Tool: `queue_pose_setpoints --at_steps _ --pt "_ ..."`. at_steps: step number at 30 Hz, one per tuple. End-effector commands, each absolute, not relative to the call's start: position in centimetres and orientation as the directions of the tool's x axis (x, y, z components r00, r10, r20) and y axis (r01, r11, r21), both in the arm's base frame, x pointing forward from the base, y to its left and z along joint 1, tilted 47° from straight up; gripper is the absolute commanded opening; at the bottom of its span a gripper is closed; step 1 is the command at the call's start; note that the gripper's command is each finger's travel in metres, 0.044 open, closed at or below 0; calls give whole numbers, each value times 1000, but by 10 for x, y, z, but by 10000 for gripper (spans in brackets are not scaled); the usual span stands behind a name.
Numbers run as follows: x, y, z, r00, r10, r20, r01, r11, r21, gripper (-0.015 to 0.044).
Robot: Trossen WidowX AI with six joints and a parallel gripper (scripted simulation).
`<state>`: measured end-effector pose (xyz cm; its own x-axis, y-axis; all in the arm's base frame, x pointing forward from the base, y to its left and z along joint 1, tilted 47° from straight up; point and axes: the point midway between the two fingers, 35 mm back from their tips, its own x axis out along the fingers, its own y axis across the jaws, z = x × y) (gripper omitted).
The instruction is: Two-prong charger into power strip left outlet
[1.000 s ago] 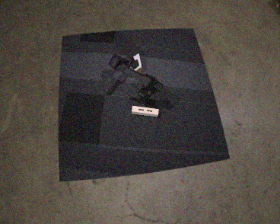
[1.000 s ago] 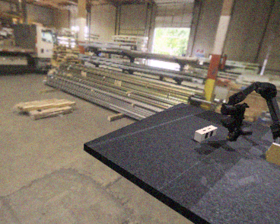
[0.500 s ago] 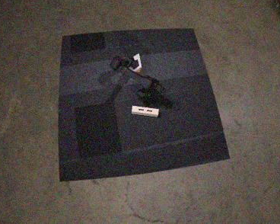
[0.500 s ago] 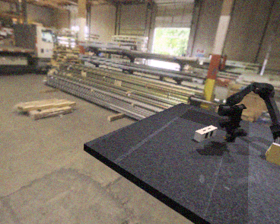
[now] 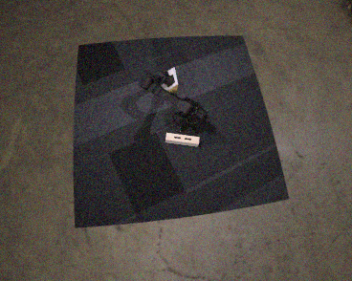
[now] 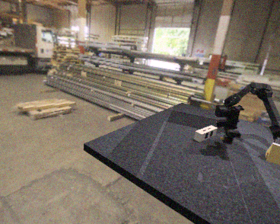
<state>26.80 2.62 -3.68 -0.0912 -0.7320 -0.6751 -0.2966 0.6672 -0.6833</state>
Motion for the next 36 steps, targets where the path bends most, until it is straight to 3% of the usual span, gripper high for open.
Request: queue_pose_setpoints --at_steps 1,30,36 --pt "272 26 -41 -92 -725 -682 -219 683 -697 0" --pt "291 20 -65 -97 -704 -704 275 661 -698 0" --pt "295 19 -64 -97 -703 -704 280 660 -697 0"
